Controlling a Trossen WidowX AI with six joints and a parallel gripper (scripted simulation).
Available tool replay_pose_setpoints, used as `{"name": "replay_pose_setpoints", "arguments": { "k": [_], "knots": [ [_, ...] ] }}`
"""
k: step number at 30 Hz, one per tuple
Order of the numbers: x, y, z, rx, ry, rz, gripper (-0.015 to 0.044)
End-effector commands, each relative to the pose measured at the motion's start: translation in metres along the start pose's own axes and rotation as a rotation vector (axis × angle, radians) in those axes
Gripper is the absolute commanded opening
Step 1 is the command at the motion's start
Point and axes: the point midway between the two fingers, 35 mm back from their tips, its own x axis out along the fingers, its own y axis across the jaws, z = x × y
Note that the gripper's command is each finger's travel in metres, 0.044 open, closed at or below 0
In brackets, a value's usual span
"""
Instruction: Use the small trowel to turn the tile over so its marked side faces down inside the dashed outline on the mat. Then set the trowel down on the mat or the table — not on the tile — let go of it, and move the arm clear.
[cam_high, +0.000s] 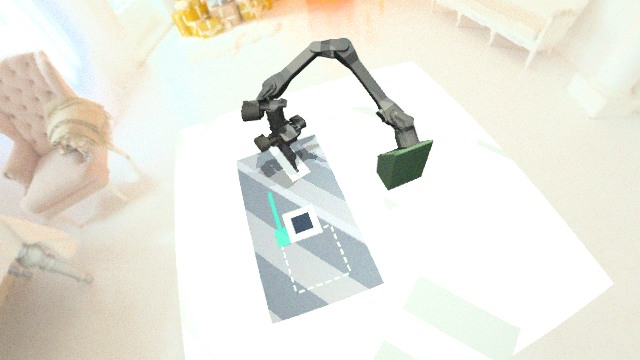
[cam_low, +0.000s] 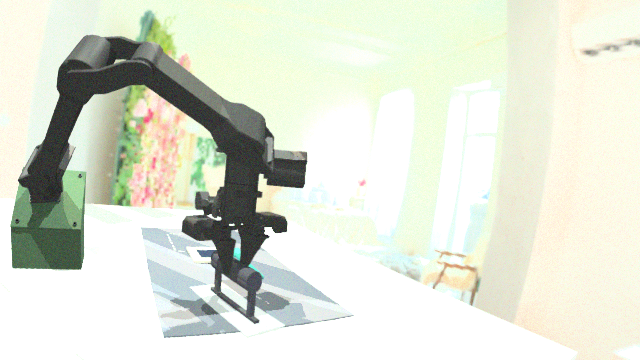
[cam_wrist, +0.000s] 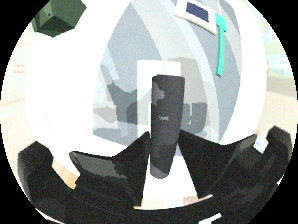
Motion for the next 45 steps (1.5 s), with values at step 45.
{"name": "replay_pose_setpoints", "arguments": {
  "k": [45],
  "knots": [
    [-0.041,0.001,0.001,-0.066,-0.006,0.008,0.0270]
  ]
}}
